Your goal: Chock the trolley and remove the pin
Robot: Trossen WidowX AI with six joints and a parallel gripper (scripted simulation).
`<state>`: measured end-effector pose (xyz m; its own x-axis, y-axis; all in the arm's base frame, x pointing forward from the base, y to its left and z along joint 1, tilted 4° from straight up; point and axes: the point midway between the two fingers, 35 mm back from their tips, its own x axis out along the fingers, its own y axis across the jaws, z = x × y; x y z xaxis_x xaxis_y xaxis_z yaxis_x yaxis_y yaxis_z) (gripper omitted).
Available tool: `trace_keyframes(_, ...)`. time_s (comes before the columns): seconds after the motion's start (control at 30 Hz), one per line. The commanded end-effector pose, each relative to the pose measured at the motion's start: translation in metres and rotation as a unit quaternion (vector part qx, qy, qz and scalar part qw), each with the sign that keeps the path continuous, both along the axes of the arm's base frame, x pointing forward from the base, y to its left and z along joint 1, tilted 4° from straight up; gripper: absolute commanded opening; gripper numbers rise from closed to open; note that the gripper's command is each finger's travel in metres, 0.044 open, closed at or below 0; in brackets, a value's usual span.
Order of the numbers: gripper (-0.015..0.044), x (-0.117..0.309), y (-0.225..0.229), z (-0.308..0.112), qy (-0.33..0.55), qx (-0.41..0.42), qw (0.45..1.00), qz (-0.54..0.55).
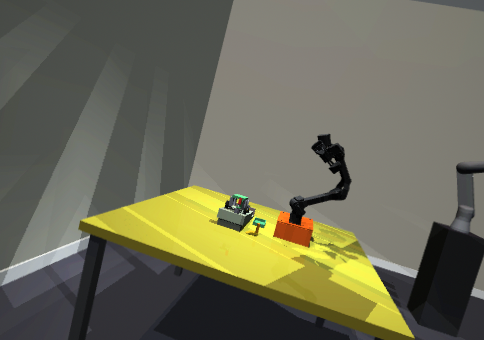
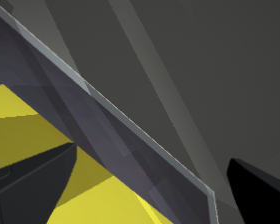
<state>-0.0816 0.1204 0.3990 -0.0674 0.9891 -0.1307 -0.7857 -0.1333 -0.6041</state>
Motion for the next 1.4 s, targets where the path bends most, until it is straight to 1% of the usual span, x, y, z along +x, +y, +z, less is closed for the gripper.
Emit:
trace_keyframes(0.0,0.0374,0.001,0.0,0.0,0.003,-0.001,1.0,-0.001)
trace_keyframes(0.07,0.0321,0.009,0.002,-0.003,0.03,-0.01,0.999,-0.012)
trace_keyframes(0.23,0.019,0.045,0.009,-0.016,0.158,-0.052,0.984,-0.066)
trace_keyframes(0.4,0.019,0.083,0.019,-0.032,0.272,-0.087,0.95,-0.124)
trace_keyframes(0.57,0.019,0.125,0.029,-0.058,0.394,-0.125,0.888,-0.2)
trace_keyframes(0.67,0.019,0.141,0.032,-0.07,0.442,-0.137,0.855,-0.232)
trace_keyframes(0.83,0.019,0.171,0.038,-0.097,0.552,-0.152,0.762,-0.304)
trace_keyframes(1.03,0.019,0.201,0.04,-0.132,0.657,-0.156,0.626,-0.391)
trace_keyframes(1.2,0.019,0.221,0.04,-0.165,0.72,-0.147,0.499,-0.46)
trace_keyframes(1.37,0.019,0.238,0.036,-0.198,0.757,-0.125,0.366,-0.526)
